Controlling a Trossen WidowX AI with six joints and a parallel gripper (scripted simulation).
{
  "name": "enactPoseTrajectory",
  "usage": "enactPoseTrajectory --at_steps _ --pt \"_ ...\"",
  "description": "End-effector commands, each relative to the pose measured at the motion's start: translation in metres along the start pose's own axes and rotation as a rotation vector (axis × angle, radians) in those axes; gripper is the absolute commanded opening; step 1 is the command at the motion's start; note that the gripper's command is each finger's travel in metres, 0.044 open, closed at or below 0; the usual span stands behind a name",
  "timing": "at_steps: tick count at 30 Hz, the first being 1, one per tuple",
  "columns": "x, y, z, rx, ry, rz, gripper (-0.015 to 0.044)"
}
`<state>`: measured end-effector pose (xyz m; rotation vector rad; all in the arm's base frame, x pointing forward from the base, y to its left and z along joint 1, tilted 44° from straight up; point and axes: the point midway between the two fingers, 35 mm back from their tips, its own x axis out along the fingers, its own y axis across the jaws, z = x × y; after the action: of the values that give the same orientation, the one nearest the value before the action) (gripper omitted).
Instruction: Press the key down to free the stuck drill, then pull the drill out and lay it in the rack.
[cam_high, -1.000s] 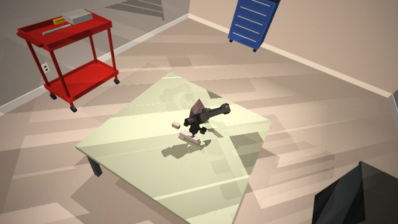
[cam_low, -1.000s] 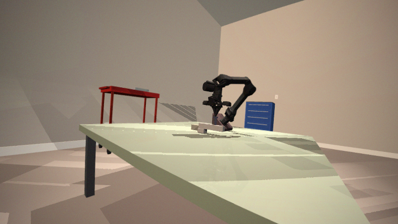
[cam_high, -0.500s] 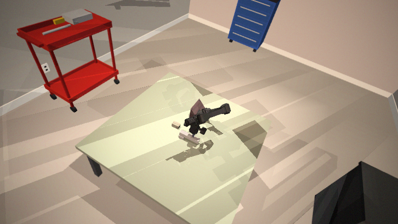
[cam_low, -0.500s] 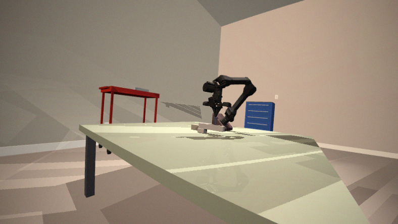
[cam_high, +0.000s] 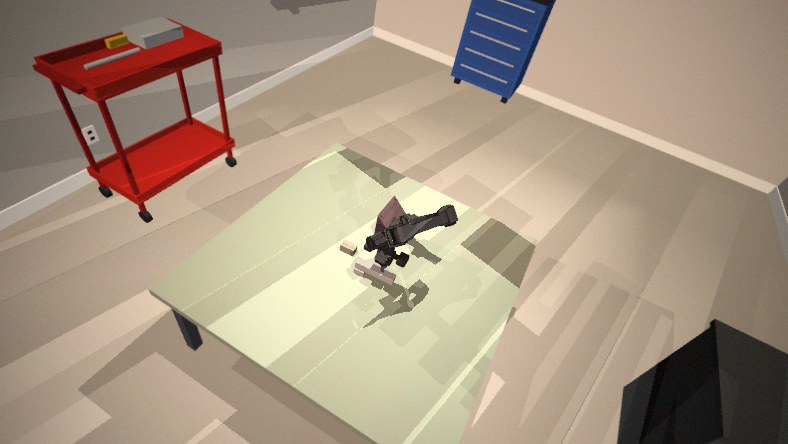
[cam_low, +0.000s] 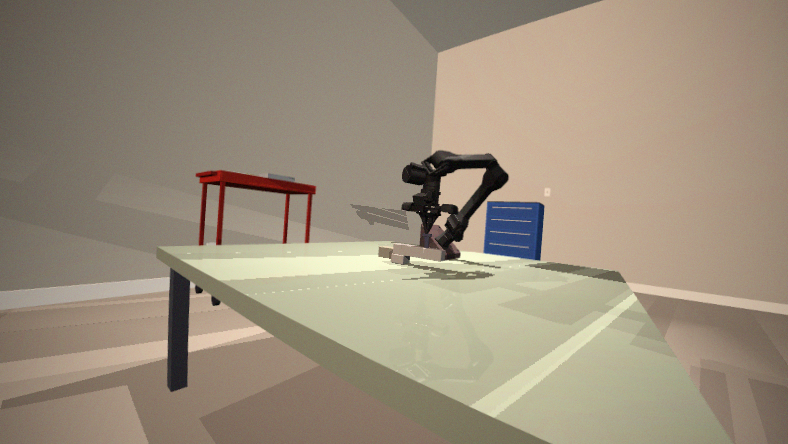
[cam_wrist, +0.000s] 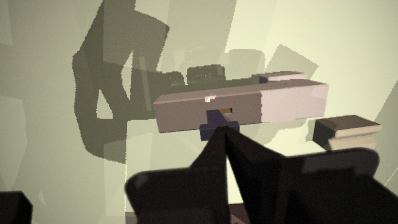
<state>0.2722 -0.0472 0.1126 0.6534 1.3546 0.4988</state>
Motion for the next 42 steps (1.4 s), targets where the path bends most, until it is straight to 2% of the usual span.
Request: enactPoseTrajectory --at_steps 1,3,7,12,17,20,30,42 --pt "0.013 0.003 -0.006 0.005 0.033 0.012 0.0000" --pt "0.014 0.003 -0.006 0.005 0.033 0.012 0.0000" --pt "-0.005 0.001 -0.002 0.027 0.026 0.009 0.0105" --pt "-0.052 0.000 -0.001 0.080 0.009 0.008 0.0236" --pt "-0.055 0.000 -0.001 0.082 0.008 0.008 0.0368" --pt "-0.041 -0.014 0.002 -0.063 0.001 -0.002 0.0440" --pt "0.007 -0.107 0.006 -0.944 0.023 -0.003 0.0440" --pt "0.041 -0.153 -0.001 -1.492 0.022 0.024 0.0440"
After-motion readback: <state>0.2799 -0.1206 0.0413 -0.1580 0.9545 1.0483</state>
